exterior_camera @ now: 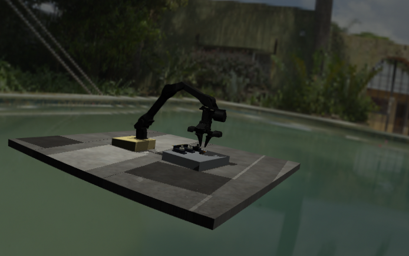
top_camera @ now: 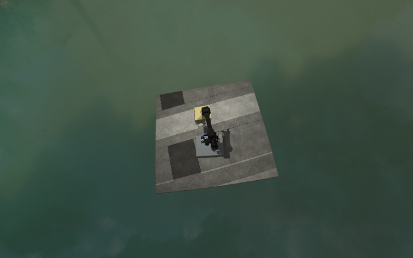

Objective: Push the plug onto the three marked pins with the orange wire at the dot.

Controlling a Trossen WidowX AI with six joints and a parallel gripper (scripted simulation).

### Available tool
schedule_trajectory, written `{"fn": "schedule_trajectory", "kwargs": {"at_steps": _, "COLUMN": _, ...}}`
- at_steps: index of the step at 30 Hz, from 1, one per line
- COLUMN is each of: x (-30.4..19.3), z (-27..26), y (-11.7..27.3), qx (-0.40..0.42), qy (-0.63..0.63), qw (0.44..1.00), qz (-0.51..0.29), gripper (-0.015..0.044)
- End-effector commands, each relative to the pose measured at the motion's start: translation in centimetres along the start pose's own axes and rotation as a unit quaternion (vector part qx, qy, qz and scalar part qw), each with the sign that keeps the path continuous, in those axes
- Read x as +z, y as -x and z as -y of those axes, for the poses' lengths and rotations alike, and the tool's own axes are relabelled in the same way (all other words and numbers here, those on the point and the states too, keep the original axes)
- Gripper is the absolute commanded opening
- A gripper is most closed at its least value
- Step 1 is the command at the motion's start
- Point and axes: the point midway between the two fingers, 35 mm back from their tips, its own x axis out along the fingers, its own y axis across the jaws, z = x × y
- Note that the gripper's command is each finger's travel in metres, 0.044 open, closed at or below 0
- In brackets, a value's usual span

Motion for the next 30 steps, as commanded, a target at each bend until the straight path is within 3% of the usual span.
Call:
{"fn": "schedule_trajectory", "kwargs": {"at_steps": 1, "x": 0.1, "z": -0.3, "y": -0.2, "qx": 0.004, "qy": -0.006, "qw": 1.0, "qz": 0.003, "gripper": 0.0115}}
{"fn": "schedule_trajectory", "kwargs": {"at_steps": 22, "x": 0.1, "z": -0.3, "y": -3.4, "qx": 0.004, "qy": -0.006, "qw": 1.0, "qz": 0.003, "gripper": 0.0115}}
{"fn": "schedule_trajectory", "kwargs": {"at_steps": 24, "x": 0.1, "z": -0.3, "y": -3.4, "qx": 0.004, "qy": -0.006, "qw": 1.0, "qz": 0.003, "gripper": 0.0062}}
{"fn": "schedule_trajectory", "kwargs": {"at_steps": 30, "x": 0.1, "z": -0.3, "y": -3.4, "qx": 0.004, "qy": -0.006, "qw": 1.0, "qz": 0.003, "gripper": 0.0023}}
